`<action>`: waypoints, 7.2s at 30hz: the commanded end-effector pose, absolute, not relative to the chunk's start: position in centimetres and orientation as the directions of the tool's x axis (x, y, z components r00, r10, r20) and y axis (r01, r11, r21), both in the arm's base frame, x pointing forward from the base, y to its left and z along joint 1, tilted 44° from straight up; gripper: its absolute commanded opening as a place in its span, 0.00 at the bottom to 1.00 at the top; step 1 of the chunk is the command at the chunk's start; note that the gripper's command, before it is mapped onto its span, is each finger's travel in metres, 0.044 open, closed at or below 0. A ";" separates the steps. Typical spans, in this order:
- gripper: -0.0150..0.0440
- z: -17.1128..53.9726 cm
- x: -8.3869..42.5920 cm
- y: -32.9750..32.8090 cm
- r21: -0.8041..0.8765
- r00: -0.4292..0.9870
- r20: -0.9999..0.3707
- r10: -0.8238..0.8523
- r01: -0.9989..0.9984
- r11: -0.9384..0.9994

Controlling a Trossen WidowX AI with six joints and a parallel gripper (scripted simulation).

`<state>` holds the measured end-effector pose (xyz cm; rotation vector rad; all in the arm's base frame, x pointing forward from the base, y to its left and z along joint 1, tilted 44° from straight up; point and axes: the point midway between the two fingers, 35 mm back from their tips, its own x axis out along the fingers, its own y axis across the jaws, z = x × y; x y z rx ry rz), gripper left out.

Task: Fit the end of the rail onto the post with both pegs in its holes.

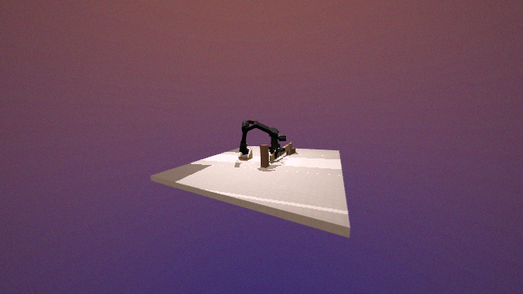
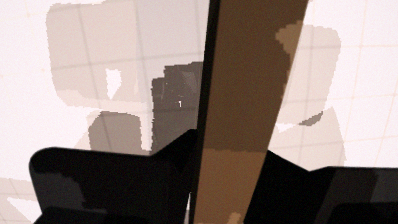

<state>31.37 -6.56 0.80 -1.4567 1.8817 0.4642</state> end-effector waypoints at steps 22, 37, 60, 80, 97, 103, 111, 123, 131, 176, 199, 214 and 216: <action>0.25 1.8 31.7 -5.4 -0.137 -0.113 -0.720 -0.685 -0.944 0.301; 0.25 2.3 31.8 -4.8 -0.137 -0.113 -0.720 -0.684 -0.944 0.301; 0.25 3.1 31.9 -4.0 -0.137 -0.113 -0.721 -0.684 -0.944 0.301; 0.25 3.1 31.9 -4.1 -0.137 -0.113 -0.721 -0.684 -0.944 0.301; 0.25 3.3 31.8 -4.3 -0.137 -0.114 -0.720 -0.684 -0.944 0.301; 0.25 3.5 31.7 -4.3 -0.137 -0.114 -0.720 -0.684 -0.944 0.301; 0.25 3.7 31.7 -4.4 -0.137 -0.114 -0.720 -0.684 -0.944 0.301; 0.25 3.9 31.5 -4.7 -0.137 -0.114 -0.720 -0.684 -0.944 0.301; 0.25 4.0 31.5 -4.9 -0.137 -0.114 -0.720 -0.684 -0.944 0.301; 0.25 5.0 31.0 -5.8 -0.137 -0.114 -0.720 -0.685 -0.944 0.301; 0.25 5.5 30.8 -6.3 -0.137 -0.114 -0.719 -0.685 -0.944 0.301; 0.25 5.8 30.7 -6.6 -0.137 -0.114 -0.719 -0.685 -0.944 0.301; 0.25 5.8 30.7 -6.7 -0.137 -0.114 -0.719 -0.685 -0.944 0.301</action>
